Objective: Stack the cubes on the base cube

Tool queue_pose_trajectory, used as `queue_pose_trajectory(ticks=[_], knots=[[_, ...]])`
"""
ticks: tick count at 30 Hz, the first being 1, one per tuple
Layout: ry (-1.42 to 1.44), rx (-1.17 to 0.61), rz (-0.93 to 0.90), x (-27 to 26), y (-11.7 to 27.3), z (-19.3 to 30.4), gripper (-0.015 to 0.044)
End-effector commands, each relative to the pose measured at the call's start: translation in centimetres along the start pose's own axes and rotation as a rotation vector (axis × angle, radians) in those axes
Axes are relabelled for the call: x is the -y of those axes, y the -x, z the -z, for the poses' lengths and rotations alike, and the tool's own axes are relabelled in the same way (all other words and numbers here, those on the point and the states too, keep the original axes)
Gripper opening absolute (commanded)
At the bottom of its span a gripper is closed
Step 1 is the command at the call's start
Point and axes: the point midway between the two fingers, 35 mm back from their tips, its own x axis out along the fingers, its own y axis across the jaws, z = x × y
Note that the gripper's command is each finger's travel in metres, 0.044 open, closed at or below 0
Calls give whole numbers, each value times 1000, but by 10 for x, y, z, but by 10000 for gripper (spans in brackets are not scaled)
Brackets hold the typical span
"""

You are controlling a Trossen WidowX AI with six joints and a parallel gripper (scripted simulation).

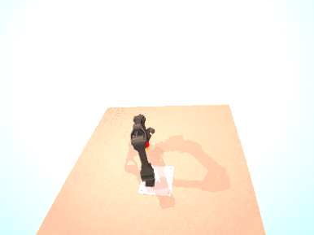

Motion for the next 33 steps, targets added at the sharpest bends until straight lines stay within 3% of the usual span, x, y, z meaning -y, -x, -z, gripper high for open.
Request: queue_pose_trajectory(ticks=[1, 4, 8, 33], knots=[[2, -4, -2, 0, -2, 0, 105], [2, -4, -2, 0, -2, 0, 105], [2, -4, -2, 0, -2, 0, 205], [0, 0, 0, 0, 34, 0, 205]])
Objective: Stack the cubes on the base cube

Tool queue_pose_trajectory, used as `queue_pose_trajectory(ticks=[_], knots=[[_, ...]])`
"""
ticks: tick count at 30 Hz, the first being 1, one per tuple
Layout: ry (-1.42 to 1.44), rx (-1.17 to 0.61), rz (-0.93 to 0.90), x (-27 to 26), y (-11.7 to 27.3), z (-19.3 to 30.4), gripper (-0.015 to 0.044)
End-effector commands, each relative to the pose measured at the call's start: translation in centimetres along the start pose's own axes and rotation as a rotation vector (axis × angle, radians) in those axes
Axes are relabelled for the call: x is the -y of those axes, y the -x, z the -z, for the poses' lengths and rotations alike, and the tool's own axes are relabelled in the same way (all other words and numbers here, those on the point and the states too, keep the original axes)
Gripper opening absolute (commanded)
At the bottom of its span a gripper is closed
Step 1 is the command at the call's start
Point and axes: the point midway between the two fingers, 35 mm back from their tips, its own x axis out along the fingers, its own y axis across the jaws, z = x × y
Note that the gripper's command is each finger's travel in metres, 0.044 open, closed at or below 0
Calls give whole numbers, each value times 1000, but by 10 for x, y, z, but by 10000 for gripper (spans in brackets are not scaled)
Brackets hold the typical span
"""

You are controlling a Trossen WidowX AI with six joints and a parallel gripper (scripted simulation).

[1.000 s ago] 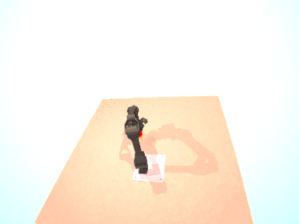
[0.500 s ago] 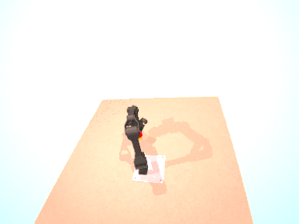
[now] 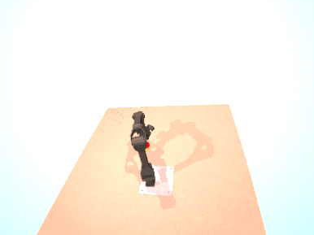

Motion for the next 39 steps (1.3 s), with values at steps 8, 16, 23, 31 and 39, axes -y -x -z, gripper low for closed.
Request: queue_pose_trajectory(ticks=[8, 16, 23, 31, 39], knots=[[-2, 2, 2, 0, 19, 0, 205], [-2, 2, 2, 0, 33, 0, 205], [2, 6, 3, -13, 33, -18, 310], [2, 11, -4, -100, 35, -89, 400], [2, 11, -4, -102, 35, -90, 400]])
